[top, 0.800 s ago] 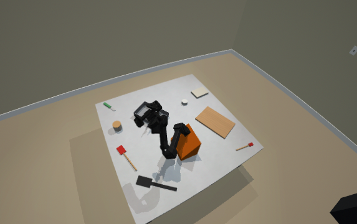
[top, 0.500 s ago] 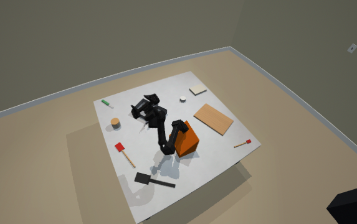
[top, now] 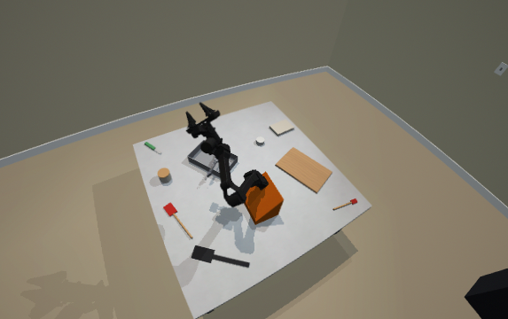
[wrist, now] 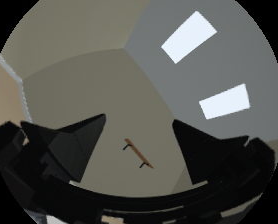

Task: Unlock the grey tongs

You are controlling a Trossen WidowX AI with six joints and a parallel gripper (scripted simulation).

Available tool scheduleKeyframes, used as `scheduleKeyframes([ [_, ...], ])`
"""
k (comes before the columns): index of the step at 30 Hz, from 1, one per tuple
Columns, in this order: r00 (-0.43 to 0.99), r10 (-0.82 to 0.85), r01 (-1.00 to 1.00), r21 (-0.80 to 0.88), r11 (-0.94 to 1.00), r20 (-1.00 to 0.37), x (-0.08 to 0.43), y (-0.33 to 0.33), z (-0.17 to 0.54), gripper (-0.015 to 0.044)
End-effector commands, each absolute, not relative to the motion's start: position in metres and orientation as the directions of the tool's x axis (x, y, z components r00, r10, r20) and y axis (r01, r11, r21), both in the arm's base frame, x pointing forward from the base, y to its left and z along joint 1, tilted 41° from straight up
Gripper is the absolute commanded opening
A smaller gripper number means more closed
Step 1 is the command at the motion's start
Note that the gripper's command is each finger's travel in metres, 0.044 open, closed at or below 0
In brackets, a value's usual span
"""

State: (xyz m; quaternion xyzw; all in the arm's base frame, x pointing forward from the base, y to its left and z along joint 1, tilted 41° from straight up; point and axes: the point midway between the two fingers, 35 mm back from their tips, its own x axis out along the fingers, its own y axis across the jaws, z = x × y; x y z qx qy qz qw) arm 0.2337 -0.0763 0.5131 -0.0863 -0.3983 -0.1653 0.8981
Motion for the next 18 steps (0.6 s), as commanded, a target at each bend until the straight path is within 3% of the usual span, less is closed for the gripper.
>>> scheduleKeyframes([
  [1, 0.737, -0.192, 0.357, -0.132, 0.925, 0.648, 0.273, -0.071, 0.492, 0.044],
  [10, 0.945, -0.059, 0.202, -0.433, 0.879, 0.322, 0.358, -0.046, 0.42, 0.044],
  [18, 0.974, 0.173, -0.221, -0.761, 0.609, -0.145, 0.418, 0.002, 0.313, 0.044],
])
